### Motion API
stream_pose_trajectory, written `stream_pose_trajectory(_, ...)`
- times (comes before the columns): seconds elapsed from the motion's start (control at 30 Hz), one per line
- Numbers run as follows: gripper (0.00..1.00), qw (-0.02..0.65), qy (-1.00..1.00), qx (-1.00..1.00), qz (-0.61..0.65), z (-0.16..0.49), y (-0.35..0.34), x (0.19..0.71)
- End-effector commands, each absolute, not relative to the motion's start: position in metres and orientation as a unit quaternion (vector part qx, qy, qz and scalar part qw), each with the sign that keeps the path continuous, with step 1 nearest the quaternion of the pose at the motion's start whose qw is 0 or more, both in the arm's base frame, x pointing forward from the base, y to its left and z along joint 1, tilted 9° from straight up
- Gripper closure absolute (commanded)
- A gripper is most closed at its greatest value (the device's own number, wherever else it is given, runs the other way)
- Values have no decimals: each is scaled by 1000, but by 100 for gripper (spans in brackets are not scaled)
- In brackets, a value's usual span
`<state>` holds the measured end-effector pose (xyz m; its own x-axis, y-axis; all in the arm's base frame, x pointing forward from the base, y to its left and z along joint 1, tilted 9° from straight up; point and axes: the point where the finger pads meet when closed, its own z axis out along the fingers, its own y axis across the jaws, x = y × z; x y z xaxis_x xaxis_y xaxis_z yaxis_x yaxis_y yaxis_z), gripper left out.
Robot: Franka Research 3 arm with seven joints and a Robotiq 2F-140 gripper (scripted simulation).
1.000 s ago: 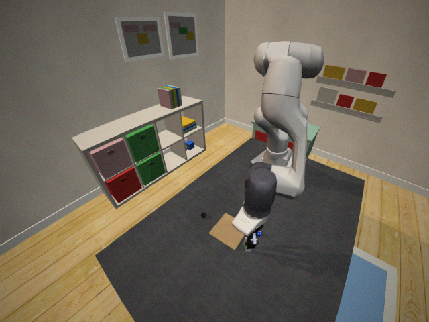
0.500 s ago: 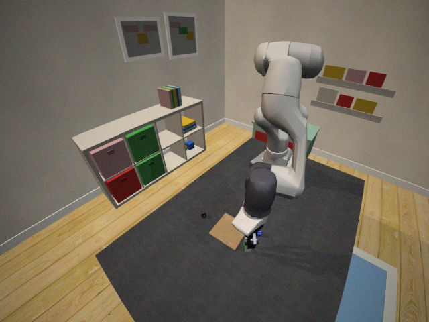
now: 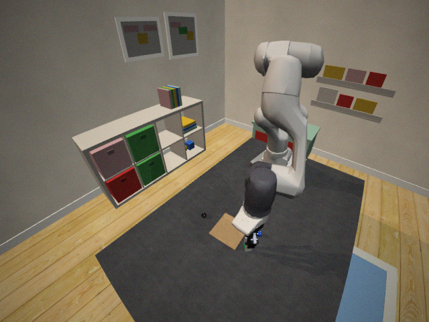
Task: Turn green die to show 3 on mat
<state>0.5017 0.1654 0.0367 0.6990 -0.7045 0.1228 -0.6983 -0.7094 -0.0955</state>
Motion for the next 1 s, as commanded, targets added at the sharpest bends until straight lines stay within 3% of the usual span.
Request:
stream_pose_trajectory(0.0, 91, 21, 380, -922, -75, 48, 166, 500)
stream_pose_trajectory(0.37, 91, 21, 380, -922, -75, 121, 167, 489)
stream_pose_trajectory(0.97, 91, 26, 445, -892, -74, 132, 145, 486)
